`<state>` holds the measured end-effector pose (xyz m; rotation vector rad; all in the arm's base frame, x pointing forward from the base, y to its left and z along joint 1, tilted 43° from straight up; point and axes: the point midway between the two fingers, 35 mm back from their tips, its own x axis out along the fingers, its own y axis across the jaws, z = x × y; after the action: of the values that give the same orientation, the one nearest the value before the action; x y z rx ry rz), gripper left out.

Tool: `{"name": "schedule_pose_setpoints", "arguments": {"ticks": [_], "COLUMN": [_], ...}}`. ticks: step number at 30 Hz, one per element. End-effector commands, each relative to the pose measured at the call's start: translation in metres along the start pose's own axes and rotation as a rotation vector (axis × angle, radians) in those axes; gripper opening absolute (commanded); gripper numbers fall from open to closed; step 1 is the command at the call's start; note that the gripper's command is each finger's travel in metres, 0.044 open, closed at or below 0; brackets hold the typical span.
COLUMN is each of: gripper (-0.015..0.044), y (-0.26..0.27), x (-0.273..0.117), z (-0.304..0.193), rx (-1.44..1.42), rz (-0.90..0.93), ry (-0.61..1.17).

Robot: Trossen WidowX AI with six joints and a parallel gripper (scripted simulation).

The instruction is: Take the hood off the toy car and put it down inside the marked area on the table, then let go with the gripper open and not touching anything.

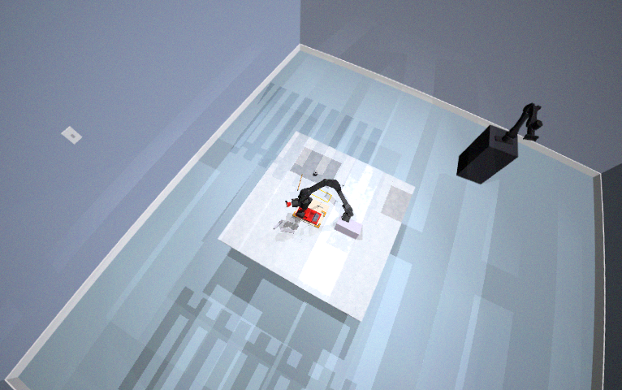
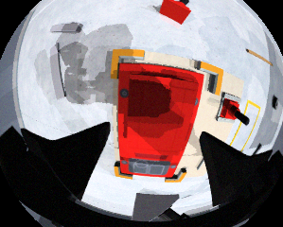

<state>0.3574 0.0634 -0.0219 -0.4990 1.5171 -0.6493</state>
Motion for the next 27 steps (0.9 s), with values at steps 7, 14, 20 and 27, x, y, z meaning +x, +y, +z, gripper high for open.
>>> {"name": "schedule_pose_setpoints", "arguments": {"ticks": [7,14,20,27], "gripper": [0.0440,0.0440,0.0440,0.0440], "y": [-0.002,-0.003,-0.003,-0.003], "x": [0.010,0.017,0.019,0.022], "z": [0.000,0.000,0.000,0.000], "rx": [-0.002,-0.002,-0.002,-0.002], "rz": [-0.006,-0.006,-0.006,-0.007], "ry": [0.001,0.001,0.001,0.001]}}
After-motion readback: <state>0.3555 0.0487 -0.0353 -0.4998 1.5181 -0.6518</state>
